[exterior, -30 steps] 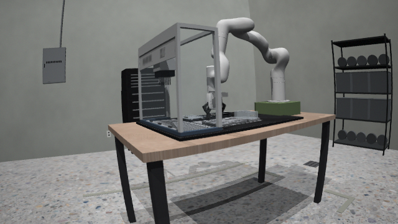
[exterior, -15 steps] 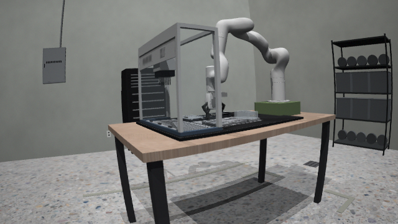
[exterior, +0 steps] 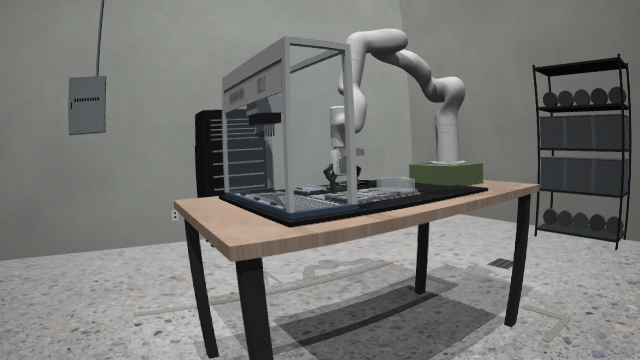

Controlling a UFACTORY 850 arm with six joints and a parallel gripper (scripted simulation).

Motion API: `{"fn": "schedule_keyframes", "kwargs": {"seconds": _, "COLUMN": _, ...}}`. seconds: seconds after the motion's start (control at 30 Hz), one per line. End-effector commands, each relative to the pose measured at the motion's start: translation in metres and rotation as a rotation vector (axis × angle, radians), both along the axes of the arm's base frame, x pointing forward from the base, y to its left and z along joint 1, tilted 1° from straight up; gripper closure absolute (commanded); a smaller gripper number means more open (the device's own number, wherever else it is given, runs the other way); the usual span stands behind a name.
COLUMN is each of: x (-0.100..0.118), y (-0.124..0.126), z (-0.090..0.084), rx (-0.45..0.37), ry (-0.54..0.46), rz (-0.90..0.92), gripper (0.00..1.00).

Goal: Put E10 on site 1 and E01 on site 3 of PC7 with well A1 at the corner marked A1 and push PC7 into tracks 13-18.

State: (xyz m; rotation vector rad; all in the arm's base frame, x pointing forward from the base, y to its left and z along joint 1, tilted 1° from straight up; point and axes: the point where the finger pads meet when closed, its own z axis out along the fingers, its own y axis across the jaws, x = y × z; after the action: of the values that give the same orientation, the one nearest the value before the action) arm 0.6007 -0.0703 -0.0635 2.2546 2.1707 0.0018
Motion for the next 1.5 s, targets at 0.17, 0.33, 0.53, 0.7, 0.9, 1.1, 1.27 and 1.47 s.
{"fn": "schedule_keyframes", "kwargs": {"seconds": 0.17, "x": 0.001, "y": -0.003, "z": 0.001, "rx": 0.000, "ry": -0.002, "rz": 0.000, "gripper": 0.00}}
{"fn": "schedule_keyframes", "kwargs": {"seconds": 0.33, "x": 0.001, "y": -0.006, "z": 0.001, "rx": 0.000, "ry": -0.002, "rz": 0.000, "gripper": 0.00}}
{"fn": "schedule_keyframes", "kwargs": {"seconds": 0.53, "x": 0.001, "y": -0.009, "z": 0.001, "rx": 0.000, "ry": -0.002, "rz": 0.000, "gripper": 0.00}}
{"fn": "schedule_keyframes", "kwargs": {"seconds": 0.7, "x": 0.001, "y": -0.010, "z": 0.001, "rx": 0.000, "ry": -0.002, "rz": 0.000, "gripper": 0.00}}
{"fn": "schedule_keyframes", "kwargs": {"seconds": 0.9, "x": 0.000, "y": -0.013, "z": 0.001, "rx": 0.000, "ry": -0.002, "rz": 0.000, "gripper": 0.00}}
{"fn": "schedule_keyframes", "kwargs": {"seconds": 1.1, "x": 0.000, "y": -0.016, "z": 0.001, "rx": 0.000, "ry": -0.002, "rz": 0.000, "gripper": 0.00}}
{"fn": "schedule_keyframes", "kwargs": {"seconds": 1.27, "x": 0.000, "y": -0.018, "z": 0.001, "rx": 0.000, "ry": -0.002, "rz": 0.000, "gripper": 0.00}}
{"fn": "schedule_keyframes", "kwargs": {"seconds": 1.47, "x": 0.000, "y": -0.021, "z": 0.001, "rx": 0.000, "ry": -0.002, "rz": 0.000, "gripper": 0.00}}
